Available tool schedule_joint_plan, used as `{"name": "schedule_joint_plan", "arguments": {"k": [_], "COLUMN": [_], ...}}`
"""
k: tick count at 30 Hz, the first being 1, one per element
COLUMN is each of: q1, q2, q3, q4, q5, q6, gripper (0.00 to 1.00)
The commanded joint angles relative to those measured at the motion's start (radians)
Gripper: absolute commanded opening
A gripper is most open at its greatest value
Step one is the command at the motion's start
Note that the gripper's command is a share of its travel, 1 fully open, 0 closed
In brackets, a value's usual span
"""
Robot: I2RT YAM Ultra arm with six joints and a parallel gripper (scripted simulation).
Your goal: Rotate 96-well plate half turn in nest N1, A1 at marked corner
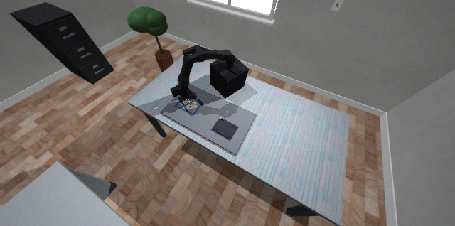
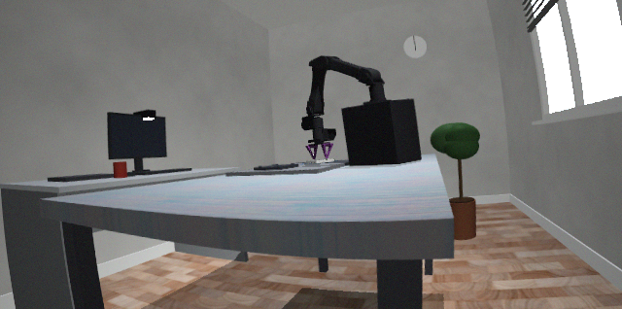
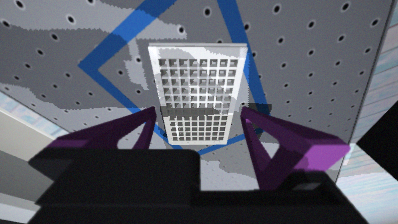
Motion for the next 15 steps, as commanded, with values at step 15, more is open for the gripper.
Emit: {"name": "schedule_joint_plan", "arguments": {"k": [15], "q1": [0.004], "q2": [0.048], "q3": [0.032], "q4": [0.044], "q5": [0.001], "q6": [0.006], "gripper": [1.00]}}
